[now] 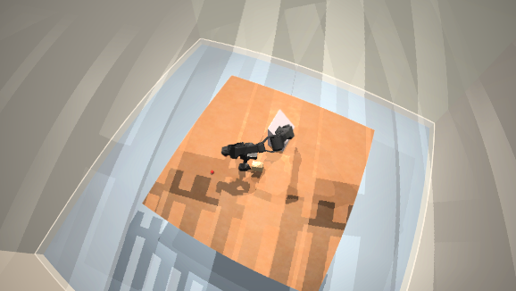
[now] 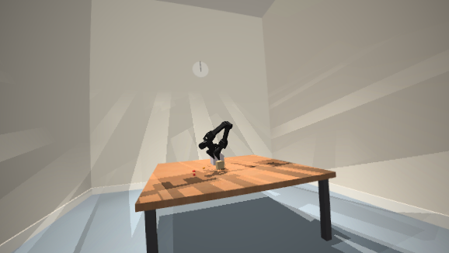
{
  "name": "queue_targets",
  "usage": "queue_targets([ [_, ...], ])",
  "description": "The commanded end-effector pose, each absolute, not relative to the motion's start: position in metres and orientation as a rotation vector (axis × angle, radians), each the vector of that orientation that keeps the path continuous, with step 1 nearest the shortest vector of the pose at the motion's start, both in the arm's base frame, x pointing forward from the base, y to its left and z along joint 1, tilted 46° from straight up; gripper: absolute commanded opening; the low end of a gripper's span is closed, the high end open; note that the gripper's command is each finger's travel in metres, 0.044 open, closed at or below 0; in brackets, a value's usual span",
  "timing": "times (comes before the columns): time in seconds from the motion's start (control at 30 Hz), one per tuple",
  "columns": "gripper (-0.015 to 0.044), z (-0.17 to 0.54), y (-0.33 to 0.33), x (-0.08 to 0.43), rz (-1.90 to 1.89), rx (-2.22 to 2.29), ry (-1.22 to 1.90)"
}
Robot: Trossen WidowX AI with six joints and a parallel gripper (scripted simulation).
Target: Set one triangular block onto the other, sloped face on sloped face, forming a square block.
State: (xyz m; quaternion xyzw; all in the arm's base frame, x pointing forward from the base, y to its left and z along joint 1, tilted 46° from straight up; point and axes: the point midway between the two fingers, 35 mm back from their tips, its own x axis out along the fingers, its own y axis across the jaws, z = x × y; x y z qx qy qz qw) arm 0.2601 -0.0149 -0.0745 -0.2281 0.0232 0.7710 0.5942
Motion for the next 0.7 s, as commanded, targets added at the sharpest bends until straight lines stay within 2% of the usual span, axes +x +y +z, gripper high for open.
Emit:
queue_targets([
  [0.0,0.0440,-0.0571,-0.0589,0.2647,1.784,-0.535,0.052],
  [0.67,0.0440,-0.0553,-0.0640,0.2669,1.760,-0.548,0.057],
])
